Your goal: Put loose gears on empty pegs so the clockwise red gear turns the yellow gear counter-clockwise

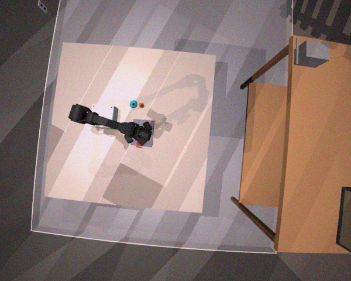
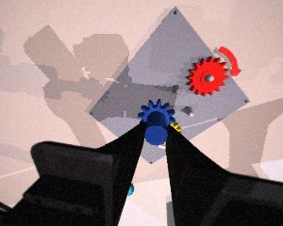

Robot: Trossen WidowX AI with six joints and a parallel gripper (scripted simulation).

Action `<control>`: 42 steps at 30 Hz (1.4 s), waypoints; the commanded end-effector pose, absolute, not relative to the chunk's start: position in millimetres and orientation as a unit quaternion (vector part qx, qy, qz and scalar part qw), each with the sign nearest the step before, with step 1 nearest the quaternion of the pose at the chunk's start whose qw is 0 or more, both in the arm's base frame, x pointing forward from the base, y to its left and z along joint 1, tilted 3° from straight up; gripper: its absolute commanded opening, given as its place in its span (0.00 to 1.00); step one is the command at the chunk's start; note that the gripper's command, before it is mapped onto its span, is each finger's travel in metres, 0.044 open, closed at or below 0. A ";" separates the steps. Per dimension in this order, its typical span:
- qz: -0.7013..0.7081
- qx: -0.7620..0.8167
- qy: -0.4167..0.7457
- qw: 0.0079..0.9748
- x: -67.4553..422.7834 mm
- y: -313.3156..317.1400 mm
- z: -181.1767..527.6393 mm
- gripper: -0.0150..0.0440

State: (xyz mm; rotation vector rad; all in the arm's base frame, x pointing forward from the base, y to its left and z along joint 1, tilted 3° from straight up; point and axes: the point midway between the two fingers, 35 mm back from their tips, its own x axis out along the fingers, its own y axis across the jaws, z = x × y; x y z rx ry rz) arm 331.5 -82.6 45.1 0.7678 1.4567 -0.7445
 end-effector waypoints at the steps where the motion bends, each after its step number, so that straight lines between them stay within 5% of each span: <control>1: -0.325 0.330 0.635 0.619 327.8 -93.9 39.0 0.25; 42: -0.275 0.281 0.658 0.642 321.0 -114.4 23.8 0.25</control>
